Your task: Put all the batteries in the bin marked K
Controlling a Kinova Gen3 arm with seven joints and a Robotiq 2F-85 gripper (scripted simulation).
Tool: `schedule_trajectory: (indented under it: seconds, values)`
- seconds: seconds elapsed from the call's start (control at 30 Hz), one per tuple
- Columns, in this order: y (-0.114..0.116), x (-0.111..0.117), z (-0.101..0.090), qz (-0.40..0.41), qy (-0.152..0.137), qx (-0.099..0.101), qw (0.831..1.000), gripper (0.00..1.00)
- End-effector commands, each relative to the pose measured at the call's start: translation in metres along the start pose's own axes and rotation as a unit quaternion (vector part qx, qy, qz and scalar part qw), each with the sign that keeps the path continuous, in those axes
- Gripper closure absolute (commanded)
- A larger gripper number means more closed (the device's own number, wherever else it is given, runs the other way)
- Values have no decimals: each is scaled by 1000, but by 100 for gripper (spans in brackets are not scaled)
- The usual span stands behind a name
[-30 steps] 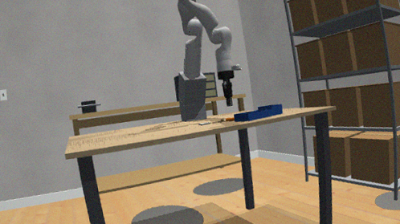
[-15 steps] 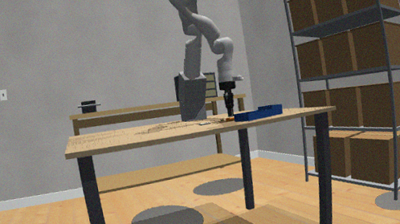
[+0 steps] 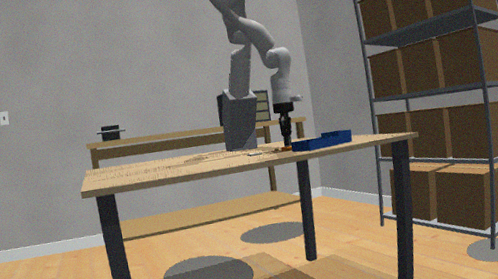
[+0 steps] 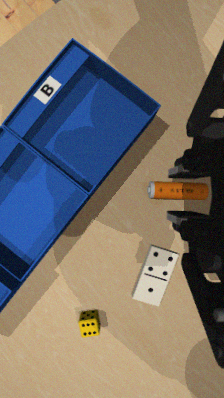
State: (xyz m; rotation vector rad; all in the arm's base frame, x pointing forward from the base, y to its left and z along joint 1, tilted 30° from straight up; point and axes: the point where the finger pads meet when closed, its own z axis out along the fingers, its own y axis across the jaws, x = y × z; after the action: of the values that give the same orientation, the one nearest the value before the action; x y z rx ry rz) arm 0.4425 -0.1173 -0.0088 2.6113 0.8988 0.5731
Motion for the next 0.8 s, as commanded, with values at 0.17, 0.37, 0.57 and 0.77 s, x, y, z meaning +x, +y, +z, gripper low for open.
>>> schedule_trajectory:
  seconds: [0.17, 0.37, 0.57, 0.77]
  values:
    - [3, 0, 3, 1, 0, -2, 1000, 71]
    - [3, 0, 11, 1, 0, -2, 1000, 71]
    - [2, 0, 11, 1, 0, -2, 1000, 71]
    - [2, 0, 11, 1, 0, -2, 1000, 71]
